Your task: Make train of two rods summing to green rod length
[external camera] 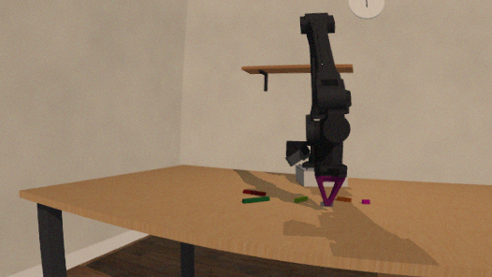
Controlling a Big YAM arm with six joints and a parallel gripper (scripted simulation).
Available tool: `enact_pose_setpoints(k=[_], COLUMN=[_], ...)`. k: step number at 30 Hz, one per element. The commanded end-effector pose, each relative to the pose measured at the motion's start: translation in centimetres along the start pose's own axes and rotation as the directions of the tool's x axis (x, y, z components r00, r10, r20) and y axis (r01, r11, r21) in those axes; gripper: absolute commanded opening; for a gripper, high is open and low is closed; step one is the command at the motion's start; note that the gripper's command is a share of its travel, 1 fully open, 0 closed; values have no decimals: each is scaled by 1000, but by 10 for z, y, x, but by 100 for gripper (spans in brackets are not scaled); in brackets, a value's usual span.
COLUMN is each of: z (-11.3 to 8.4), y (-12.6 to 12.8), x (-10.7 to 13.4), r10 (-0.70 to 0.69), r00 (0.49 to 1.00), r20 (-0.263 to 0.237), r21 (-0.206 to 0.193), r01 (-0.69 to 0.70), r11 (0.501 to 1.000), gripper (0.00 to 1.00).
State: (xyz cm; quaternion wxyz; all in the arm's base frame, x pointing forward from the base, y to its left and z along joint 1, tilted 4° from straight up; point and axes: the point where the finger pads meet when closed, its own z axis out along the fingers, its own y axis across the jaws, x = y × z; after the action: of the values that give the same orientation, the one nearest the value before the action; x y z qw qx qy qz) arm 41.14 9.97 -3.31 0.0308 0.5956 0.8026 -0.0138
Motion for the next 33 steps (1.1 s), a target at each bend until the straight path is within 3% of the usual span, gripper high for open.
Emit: enact_pose_setpoints(k=[1,33], z=[-4,-3], y=[17,15], x=[-8,-6], r10=[1,-3], r00=[1000,1000], r20=[6,5], r21=[-24,-19], r01=[-1,3], r11=[1000,1000], gripper=[3,3])
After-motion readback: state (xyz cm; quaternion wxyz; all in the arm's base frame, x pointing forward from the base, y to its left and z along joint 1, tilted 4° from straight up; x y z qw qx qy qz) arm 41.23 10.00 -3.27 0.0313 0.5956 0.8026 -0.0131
